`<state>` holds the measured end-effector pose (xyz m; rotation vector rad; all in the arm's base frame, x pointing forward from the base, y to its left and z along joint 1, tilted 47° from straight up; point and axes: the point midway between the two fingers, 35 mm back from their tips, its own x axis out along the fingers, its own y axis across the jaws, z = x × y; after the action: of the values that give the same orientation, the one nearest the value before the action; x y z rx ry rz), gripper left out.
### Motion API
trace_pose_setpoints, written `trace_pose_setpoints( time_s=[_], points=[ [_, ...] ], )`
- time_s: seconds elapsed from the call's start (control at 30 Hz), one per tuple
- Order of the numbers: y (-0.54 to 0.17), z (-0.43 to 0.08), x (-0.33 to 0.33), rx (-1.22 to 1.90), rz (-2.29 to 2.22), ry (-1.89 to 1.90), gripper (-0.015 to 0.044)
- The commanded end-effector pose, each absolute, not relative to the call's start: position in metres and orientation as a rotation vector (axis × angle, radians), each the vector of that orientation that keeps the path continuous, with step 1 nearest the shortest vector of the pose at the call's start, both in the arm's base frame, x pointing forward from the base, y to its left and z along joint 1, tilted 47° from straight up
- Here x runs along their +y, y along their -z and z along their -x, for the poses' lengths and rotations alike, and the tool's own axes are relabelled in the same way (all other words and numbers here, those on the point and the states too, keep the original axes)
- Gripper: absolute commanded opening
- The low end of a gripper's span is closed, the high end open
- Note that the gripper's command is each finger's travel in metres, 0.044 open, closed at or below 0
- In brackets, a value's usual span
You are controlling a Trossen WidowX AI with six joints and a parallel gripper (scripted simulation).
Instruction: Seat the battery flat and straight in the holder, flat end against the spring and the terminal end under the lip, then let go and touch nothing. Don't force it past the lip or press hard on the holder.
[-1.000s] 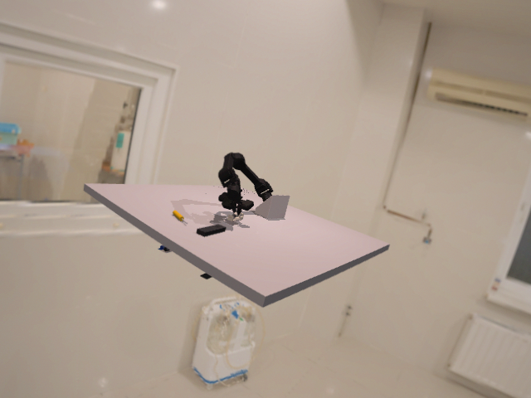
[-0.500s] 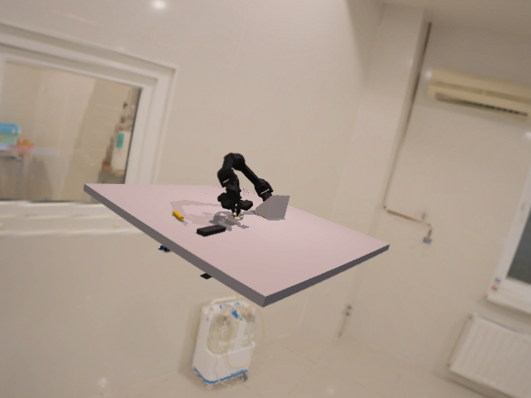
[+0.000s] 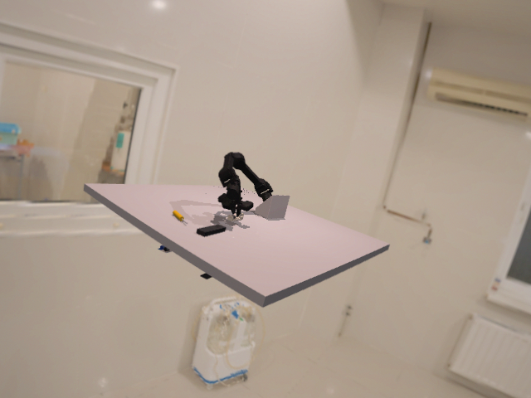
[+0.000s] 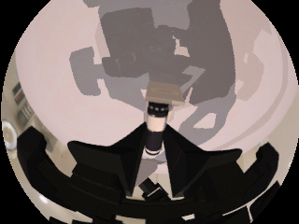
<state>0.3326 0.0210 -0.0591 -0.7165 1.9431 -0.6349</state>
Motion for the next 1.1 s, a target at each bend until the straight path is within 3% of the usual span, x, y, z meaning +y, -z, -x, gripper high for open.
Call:
trace_pose_setpoints(
  time_s=[0.0,1.07],
  points=[
    [0.0581,-0.3359,0.0217,1.911,0.714,0.62,0.0066],
    [0.0619,-0.332,0.0183,1.8,0.726,0.557,0.0066]
  ],
)
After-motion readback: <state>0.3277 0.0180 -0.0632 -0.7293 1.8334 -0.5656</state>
